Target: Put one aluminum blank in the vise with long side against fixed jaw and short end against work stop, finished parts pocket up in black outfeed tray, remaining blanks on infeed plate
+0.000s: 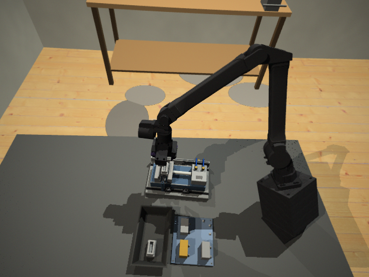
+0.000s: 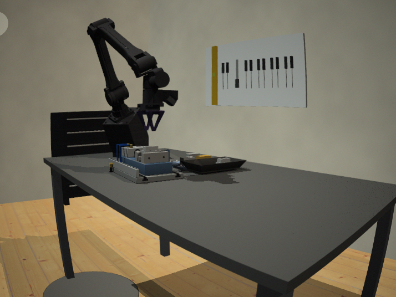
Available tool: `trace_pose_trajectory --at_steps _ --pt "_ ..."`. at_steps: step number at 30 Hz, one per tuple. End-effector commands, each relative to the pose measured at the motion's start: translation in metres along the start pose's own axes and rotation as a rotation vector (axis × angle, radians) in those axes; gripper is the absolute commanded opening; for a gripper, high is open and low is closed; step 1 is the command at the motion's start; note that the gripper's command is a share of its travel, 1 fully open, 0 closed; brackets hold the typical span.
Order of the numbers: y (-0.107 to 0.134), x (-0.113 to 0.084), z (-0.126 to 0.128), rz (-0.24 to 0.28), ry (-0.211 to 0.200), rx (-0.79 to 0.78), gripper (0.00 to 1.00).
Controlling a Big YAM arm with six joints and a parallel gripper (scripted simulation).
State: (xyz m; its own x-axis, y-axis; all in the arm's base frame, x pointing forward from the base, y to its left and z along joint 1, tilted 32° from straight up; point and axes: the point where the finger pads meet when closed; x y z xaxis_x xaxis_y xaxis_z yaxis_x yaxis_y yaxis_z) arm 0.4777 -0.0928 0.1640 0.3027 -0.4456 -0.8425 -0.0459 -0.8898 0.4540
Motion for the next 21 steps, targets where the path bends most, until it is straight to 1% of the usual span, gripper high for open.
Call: trace_pose_trajectory --at_steps 1,11,13,21 --pt "-0.001 0.022 0.007 -0.001 -0.026 -0.012 0.64" --pt "-0.001 0.041 0.007 -0.002 -0.025 -0.014 0.64" --pt "-0.001 0.041 0.007 -0.002 -0.025 -0.014 0.64" --pt "-0.001 0.055 0.008 -0.002 -0.025 -0.014 0.64"
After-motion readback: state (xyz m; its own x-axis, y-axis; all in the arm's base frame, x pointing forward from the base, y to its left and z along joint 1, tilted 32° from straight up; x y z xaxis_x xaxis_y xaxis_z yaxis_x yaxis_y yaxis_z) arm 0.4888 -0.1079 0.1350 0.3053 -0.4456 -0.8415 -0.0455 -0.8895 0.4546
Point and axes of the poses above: the point where the finger pads meet when closed, its own x axis out along the fingers, its own z axis across the jaws, y = z × x, and after that the axes turned 7 degrees about -x, right-handed
